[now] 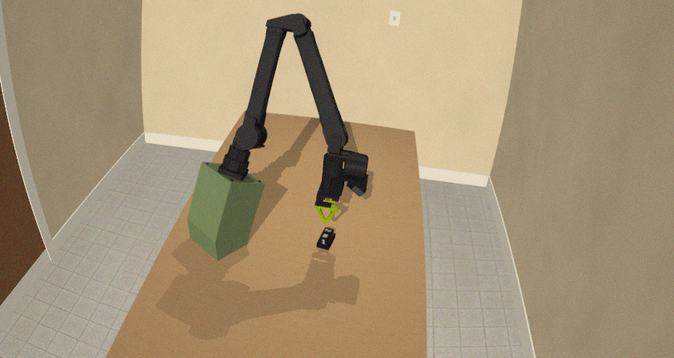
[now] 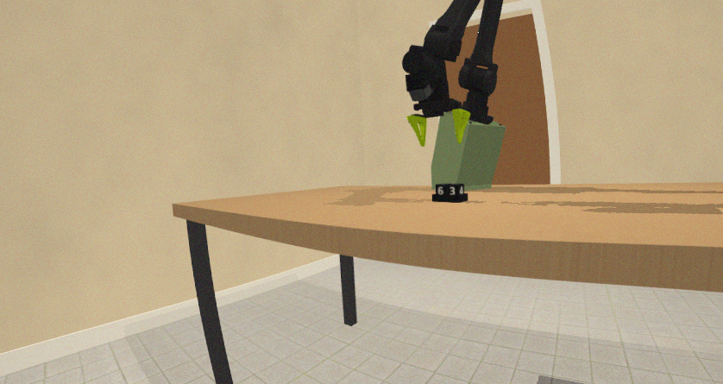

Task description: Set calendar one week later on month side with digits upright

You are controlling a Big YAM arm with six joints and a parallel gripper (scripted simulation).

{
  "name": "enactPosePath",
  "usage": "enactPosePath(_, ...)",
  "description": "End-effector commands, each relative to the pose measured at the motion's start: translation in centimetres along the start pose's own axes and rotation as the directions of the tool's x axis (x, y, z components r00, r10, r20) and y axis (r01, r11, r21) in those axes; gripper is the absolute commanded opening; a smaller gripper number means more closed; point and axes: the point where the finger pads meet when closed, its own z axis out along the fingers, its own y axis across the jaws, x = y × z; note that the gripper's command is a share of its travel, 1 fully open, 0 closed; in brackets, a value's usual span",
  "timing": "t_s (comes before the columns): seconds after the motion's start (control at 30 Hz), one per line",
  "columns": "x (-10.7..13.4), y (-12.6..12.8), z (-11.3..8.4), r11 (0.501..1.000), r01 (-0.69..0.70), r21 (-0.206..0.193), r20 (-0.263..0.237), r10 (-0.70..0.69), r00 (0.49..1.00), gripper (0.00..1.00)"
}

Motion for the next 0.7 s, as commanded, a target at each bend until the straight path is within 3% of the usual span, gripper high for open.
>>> enactPosePath(0.0, 0.0, 0.3, 0.6, 0.985, -0.172, 0.006, 0.003, 0.172, 0.985, 1.0)
enactPosePath(0.27, 0.0, 0.3, 1.1, 0.907, -0.42, 0.006, 0.004, 0.42, 0.907, 1.0)
enactPosePath(0.4, 0.0, 0.3, 1.3, 0.832, -0.554, 0.005, 0.004, 0.554, 0.833, 1.0)
enactPosePath(0.5, 0.0, 0.3, 1.4, 0.824, -0.567, 0.005, 0.004, 0.567, 0.824, 1.0)
enactPosePath(0.53, 0.1, 0.3, 1.5, 0.774, -0.633, 0.005, 0.005, 0.633, 0.774, 1.0)
enactPosePath(0.63, 0.1, 0.2, 1.7, 0.721, -0.693, 0.005, 0.005, 0.693, 0.721, 1.0)
enactPosePath(0.67, 0.0, 0.2, 1.8, 0.68, -0.733, 0.004, 0.006, 0.733, 0.68, 1.0)
